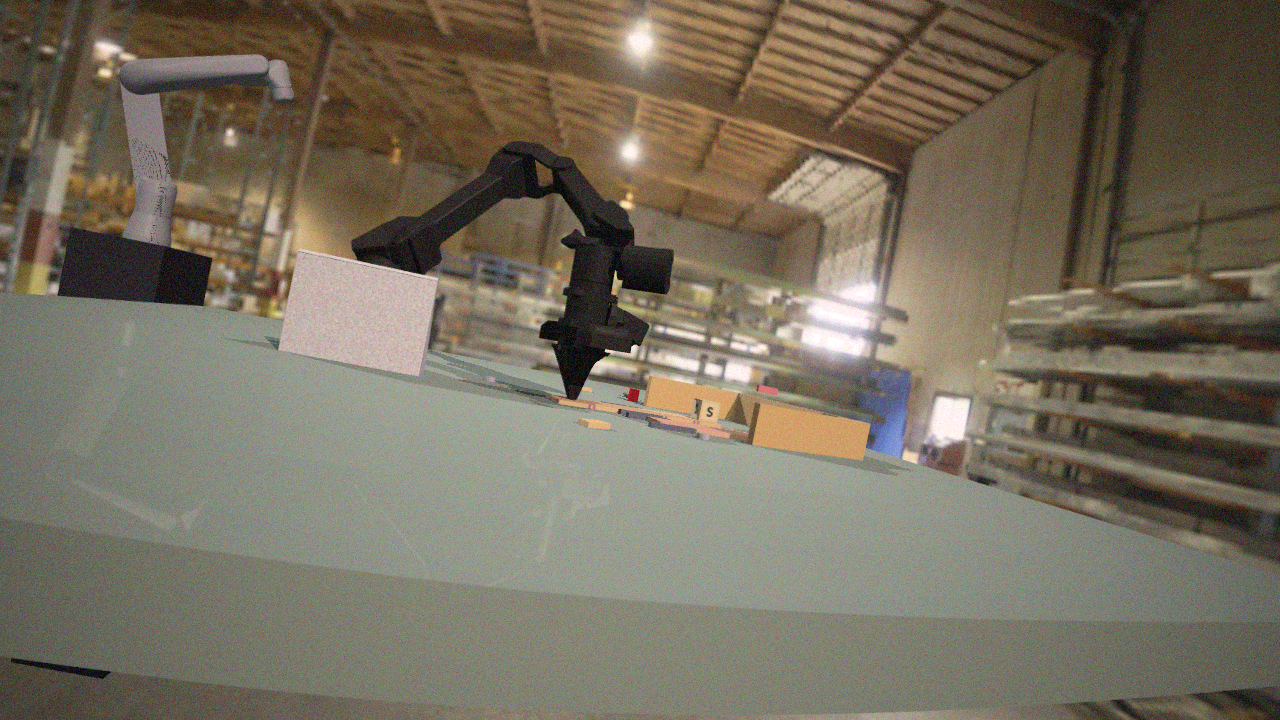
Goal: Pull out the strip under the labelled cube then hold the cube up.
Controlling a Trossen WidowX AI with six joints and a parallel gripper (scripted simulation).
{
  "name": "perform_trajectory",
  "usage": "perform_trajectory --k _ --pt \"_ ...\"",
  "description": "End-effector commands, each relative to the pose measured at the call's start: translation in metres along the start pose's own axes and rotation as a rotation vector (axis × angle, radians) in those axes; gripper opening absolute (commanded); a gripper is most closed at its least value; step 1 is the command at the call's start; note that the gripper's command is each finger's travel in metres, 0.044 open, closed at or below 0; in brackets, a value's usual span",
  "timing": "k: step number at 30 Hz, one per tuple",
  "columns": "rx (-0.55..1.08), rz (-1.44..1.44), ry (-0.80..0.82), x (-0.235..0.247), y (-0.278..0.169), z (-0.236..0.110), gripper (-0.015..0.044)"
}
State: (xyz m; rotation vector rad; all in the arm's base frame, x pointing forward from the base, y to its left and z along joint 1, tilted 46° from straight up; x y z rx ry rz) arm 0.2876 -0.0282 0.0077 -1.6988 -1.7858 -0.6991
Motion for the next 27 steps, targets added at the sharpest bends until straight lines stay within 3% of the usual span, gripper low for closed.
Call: perform_trajectory --k 1,27 --pt "0.032 0.008 -0.002 -0.001 -0.011 0.006 0.0000" --pt "0.033 0.009 -0.003 -0.009 -0.049 0.005 0.0000"
Point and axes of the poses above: the point midway between the two fingers, 35 mm back from their tips, its own z axis out along the fingers, its own x axis across the jaws, y = z × x, the point moved 9 cm from there along -z, back along the fingers, and after that the axes turned 15 degrees about z, right-handed, at the moved point
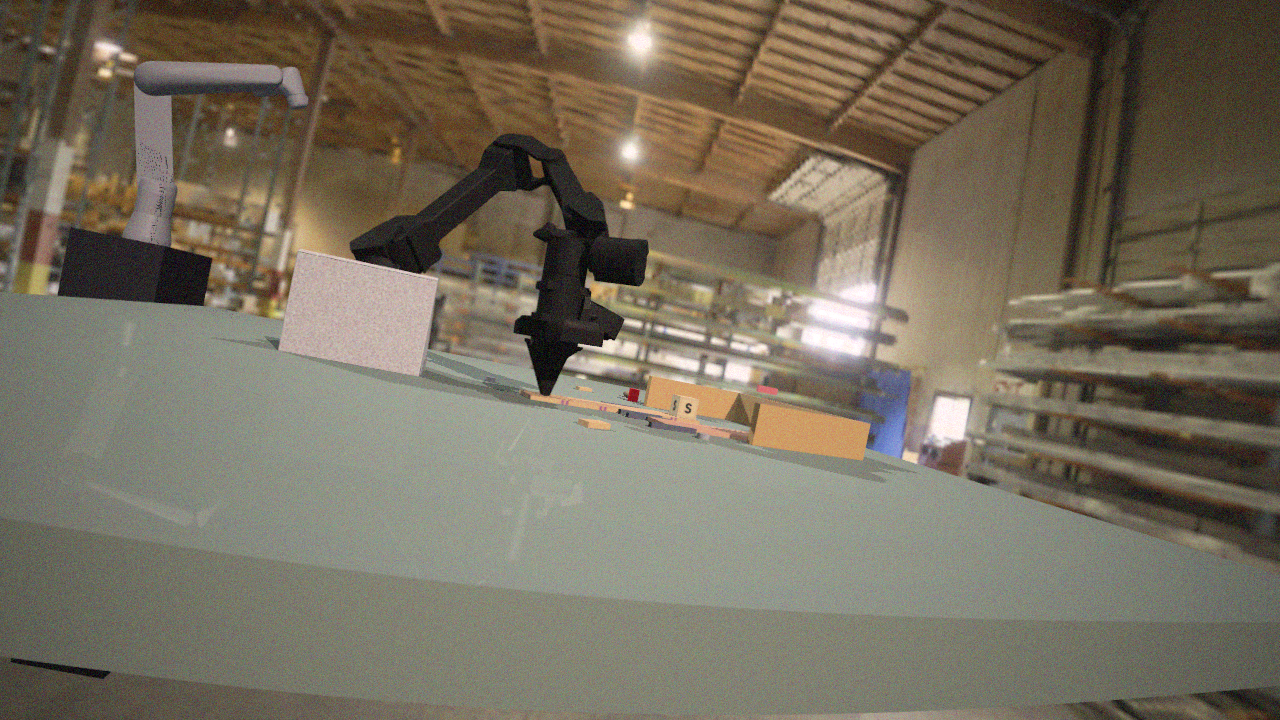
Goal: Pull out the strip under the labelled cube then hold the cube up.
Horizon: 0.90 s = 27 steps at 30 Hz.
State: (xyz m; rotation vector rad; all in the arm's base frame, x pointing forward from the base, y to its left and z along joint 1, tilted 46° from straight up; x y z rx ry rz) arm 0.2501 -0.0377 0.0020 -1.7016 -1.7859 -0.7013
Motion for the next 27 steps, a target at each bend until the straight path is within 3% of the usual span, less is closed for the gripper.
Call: perform_trajectory --k 1,27 --pt "0.036 0.008 -0.002 0.000 -0.012 0.006 0.0000" --pt "0.037 0.009 -0.003 -0.006 -0.038 0.005 0.0000"
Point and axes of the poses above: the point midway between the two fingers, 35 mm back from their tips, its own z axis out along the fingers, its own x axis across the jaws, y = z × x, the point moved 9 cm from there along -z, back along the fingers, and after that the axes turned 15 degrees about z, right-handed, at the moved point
